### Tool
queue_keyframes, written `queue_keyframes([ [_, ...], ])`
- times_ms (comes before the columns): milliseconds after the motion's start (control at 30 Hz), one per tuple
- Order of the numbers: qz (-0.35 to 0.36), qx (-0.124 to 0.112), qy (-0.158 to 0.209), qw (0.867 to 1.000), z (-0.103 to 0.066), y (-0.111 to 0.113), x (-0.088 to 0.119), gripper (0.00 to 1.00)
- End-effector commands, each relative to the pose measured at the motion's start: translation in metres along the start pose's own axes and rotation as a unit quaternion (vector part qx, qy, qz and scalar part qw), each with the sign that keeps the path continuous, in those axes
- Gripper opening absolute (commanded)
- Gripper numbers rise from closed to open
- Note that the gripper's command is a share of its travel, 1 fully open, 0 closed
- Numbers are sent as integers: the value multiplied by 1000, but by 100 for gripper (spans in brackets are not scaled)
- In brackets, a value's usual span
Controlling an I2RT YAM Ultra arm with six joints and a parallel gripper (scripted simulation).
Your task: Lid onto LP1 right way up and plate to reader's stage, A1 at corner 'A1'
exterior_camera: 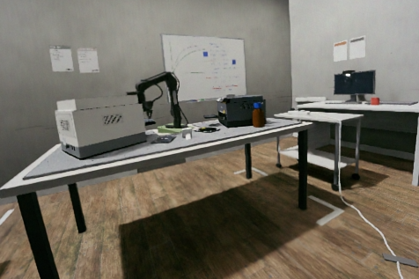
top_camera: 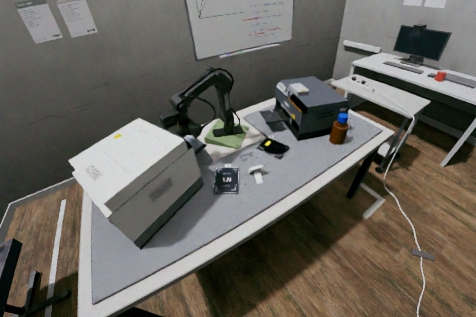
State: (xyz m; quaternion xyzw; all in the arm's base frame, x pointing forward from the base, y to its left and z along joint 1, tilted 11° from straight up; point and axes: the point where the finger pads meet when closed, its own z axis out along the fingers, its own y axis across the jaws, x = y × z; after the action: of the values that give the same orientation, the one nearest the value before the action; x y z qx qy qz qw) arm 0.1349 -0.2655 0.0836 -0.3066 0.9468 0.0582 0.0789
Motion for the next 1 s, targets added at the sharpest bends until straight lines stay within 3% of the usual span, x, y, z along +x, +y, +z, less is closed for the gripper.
queue_keyframes([
  [0,1,10,-1,1000,-5,-2,-2,86],
  [967,2,17,-3,1000,-4,0,-5,86],
])
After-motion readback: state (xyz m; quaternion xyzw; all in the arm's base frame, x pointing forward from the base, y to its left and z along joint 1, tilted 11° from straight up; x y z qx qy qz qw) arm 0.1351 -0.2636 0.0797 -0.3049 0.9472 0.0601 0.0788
